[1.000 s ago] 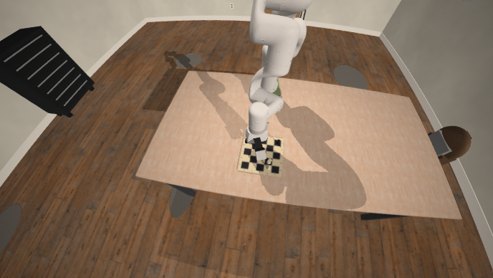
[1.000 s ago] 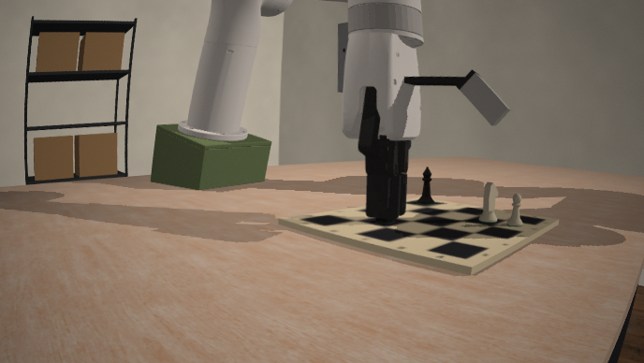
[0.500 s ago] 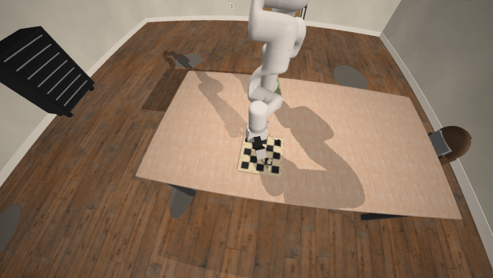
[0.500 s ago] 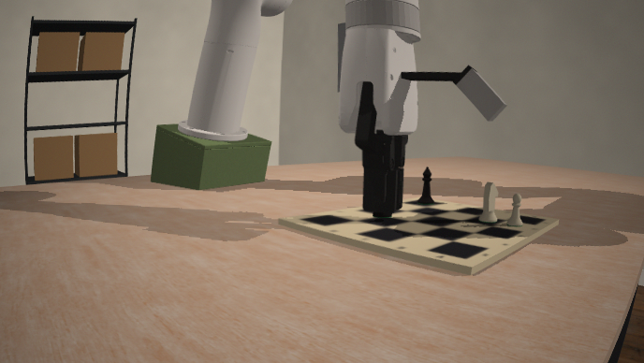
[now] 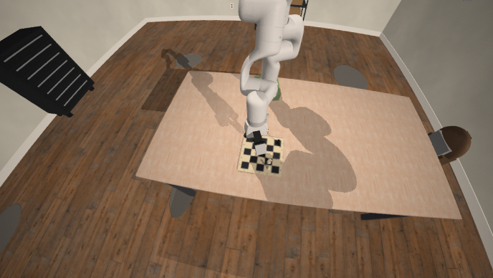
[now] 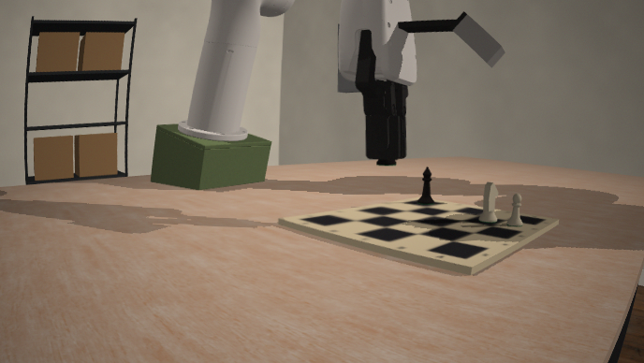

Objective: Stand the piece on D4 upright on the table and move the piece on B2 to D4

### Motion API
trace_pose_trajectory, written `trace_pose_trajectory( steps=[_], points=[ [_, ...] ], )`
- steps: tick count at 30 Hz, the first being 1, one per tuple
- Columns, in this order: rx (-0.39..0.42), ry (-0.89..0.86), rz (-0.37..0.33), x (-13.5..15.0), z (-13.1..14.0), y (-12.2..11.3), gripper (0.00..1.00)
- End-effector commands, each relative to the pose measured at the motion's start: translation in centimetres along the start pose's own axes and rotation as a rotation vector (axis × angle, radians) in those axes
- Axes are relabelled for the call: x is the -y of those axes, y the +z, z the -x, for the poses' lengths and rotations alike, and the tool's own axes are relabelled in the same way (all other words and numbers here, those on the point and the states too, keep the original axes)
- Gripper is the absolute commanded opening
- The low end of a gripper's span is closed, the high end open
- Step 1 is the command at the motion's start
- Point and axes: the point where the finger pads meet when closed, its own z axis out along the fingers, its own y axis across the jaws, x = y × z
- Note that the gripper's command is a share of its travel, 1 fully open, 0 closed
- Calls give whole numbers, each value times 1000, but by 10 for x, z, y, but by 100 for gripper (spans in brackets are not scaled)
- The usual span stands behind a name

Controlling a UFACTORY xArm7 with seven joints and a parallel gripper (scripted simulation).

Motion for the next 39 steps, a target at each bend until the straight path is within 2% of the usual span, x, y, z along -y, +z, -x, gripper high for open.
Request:
trace_pose_trajectory(
  steps=[1,5,17,19,21,24,26,30,39],
  points=[
    [14,2,17,3,-1,-34,0],
    [14,2,17,3,-2,-45,0],
    [15,6,16,2,-2,-46,0],
    [20,86,6,-21,-10,-45,0],
    [22,237,2,-69,-23,-42,0],
    [22,237,2,-69,-23,-42,0],
    [14,349,14,-110,-32,-42,0],
    [11,374,20,-121,-34,-42,0],
    [11,374,20,-121,-34,-42,0]
  ],
)
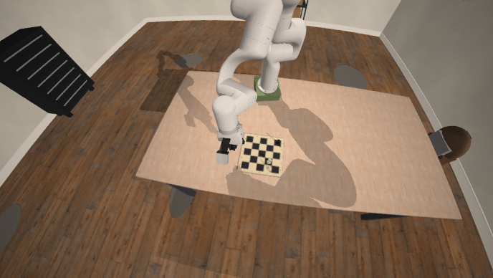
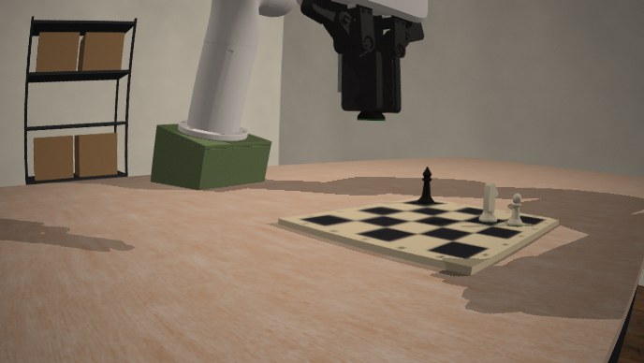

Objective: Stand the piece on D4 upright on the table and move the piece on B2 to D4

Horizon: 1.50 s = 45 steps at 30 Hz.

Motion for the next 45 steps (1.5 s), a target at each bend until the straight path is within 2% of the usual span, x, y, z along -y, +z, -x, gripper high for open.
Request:
trace_pose_trajectory(
  steps=[1,11,17,19,33,45],
  points=[
    [-4,2,-1,-1,-2,-1,0],
    [-3,2,-1,-1,-2,9,0],
    [-3,2,-1,-1,-2,32,0],
    [-3,2,-1,-1,-2,32,0],
    [-3,2,-1,-2,-3,89,0],
    [-3,2,-1,-2,-3,95,0]
  ],
)
